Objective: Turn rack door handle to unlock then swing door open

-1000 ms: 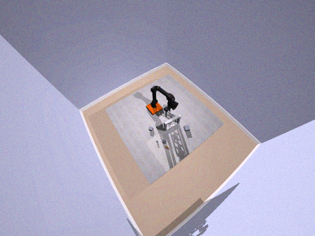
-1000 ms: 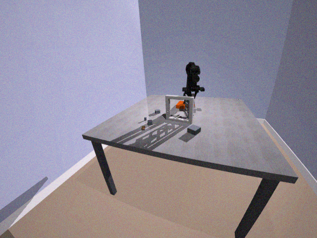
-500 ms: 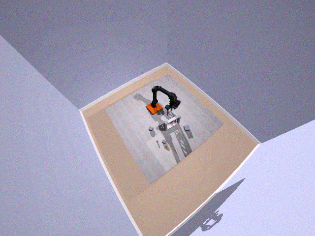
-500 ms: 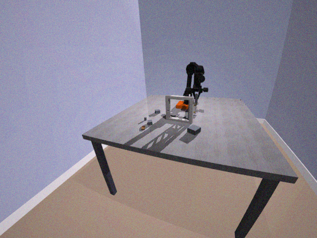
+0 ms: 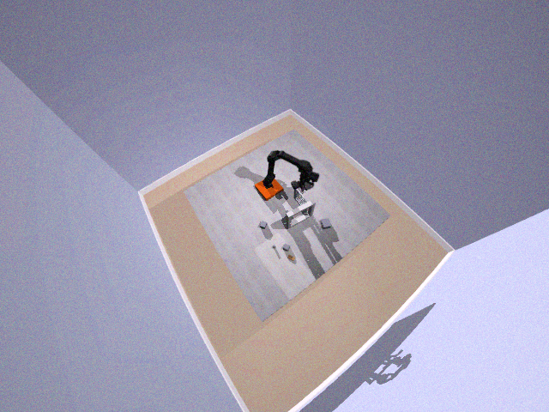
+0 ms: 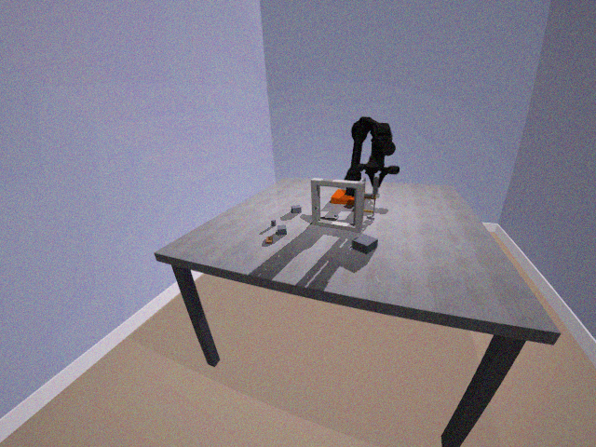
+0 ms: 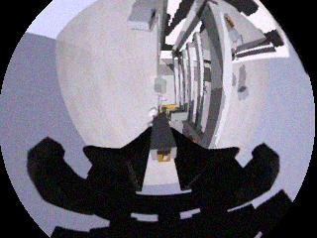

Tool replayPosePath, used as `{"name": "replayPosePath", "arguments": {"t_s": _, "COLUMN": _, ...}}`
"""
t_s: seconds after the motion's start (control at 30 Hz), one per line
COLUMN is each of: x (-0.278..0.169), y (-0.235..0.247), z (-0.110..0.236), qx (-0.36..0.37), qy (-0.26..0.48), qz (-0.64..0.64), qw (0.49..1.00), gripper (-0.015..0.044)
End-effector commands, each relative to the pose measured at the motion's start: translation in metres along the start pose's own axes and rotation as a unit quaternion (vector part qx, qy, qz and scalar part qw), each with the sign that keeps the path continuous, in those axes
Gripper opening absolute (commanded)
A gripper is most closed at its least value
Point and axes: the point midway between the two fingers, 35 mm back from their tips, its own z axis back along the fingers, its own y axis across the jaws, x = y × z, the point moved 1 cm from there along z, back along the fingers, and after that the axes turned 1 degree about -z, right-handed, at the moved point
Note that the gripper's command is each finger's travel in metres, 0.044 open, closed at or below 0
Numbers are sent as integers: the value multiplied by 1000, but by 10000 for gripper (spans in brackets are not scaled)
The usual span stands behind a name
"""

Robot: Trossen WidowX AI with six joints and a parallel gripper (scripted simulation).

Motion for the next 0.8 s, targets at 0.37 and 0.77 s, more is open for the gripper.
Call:
{"name": "replayPosePath", "arguments": {"t_s": 0.37, "x": 1, "y": 6, "z": 1, "qx": -1, "qy": 0, "qz": -27, "qw": 1000, "gripper": 12}}
{"name": "replayPosePath", "arguments": {"t_s": 0.77, "x": 1, "y": 6, "z": 1, "qx": -1, "qy": 0, "qz": -27, "qw": 1000, "gripper": 275}}
